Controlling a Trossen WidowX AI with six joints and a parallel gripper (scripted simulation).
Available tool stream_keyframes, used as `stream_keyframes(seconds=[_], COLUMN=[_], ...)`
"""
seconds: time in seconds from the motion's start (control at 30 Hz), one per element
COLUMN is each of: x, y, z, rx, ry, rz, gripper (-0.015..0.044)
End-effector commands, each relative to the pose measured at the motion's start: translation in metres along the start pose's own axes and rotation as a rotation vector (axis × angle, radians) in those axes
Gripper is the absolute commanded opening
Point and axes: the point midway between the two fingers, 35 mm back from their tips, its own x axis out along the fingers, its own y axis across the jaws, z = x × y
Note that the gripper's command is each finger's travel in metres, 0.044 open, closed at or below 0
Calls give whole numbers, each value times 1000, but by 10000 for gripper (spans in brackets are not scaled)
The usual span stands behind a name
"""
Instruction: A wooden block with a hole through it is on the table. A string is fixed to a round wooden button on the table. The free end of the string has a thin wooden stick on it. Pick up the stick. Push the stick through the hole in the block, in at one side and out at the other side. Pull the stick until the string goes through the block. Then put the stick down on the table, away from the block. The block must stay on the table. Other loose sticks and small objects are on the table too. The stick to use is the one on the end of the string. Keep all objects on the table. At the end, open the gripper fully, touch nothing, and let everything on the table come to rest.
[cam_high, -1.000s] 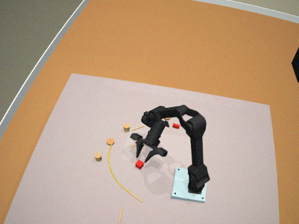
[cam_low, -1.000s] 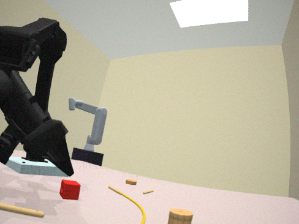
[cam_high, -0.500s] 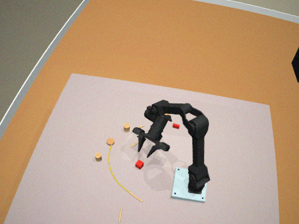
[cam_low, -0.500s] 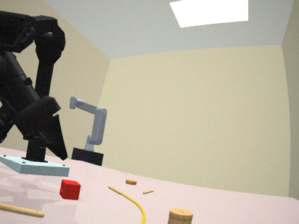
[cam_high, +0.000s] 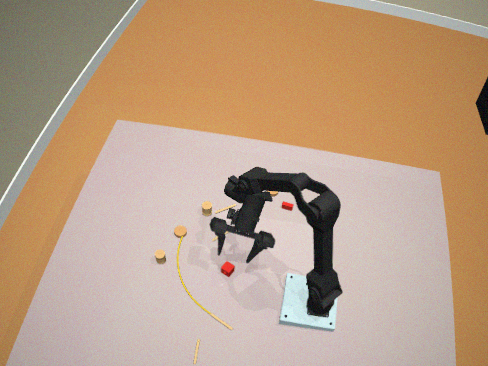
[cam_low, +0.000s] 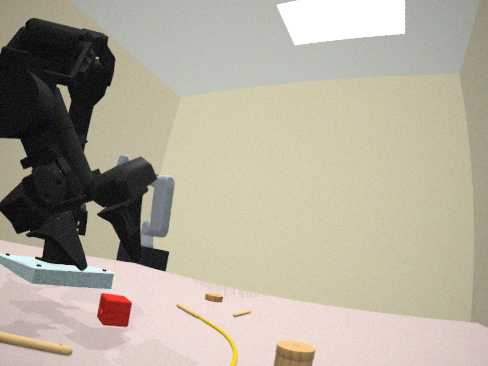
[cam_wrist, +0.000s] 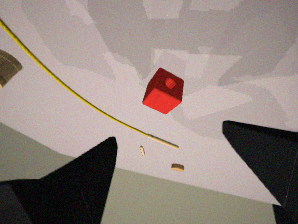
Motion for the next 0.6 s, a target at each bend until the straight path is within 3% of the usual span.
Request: stream_keyframes(seconds=[0.0, 0.1, 0.57], x=[14, 18, 21], y=[3, 5, 15], z=[-8, -10, -17], rx=[-899, -1222, -1983], ry=[-85, -79, 36], rz=[-260, -379, -709], gripper=[440, 440, 440])
